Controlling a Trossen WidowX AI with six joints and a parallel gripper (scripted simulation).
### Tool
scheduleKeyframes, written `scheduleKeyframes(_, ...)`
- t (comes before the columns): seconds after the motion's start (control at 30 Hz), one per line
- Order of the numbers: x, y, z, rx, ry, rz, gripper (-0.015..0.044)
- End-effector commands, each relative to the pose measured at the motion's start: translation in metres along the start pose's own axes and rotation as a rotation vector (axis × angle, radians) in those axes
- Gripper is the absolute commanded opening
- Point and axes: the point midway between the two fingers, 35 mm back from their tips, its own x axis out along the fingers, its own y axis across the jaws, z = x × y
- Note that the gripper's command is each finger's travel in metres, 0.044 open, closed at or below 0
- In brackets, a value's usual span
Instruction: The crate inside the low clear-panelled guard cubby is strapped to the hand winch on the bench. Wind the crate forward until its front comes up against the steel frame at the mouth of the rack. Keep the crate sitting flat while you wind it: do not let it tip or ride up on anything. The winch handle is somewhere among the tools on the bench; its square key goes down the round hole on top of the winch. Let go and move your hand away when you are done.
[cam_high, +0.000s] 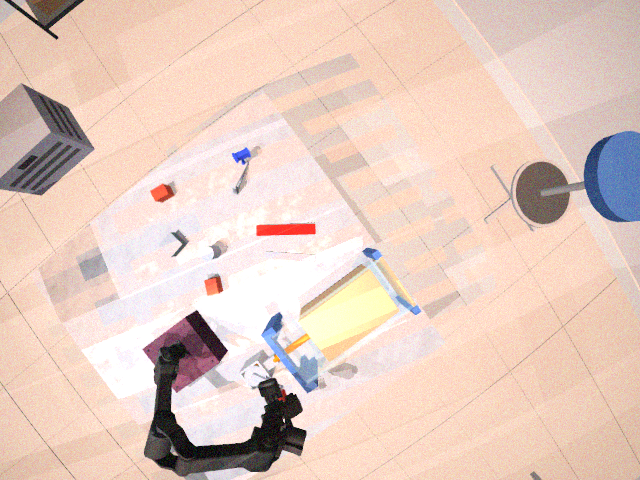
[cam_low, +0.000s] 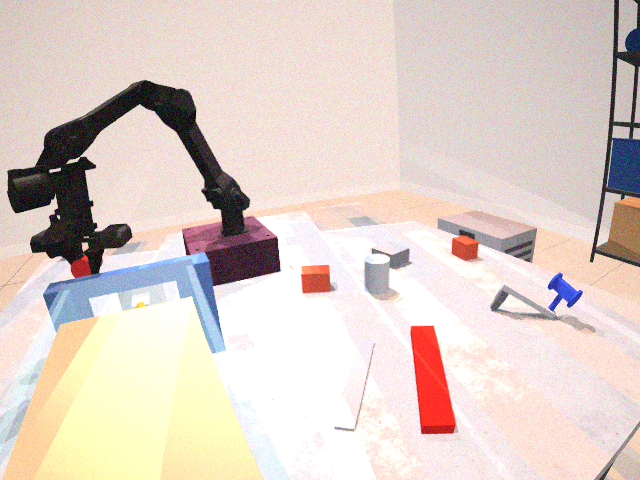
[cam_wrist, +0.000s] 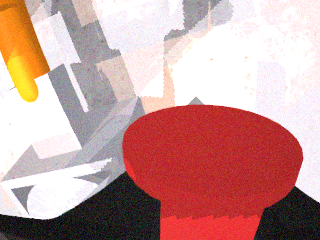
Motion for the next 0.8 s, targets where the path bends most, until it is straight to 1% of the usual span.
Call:
scheduleKeyframes(0.0, 0.0, 0.018, 0.01, -0.016, -0.013, 0.037, 0.0)
scheduleKeyframes(0.77, -0.001, 0.043, 0.019, -0.016, -0.014, 0.04, 0.0)
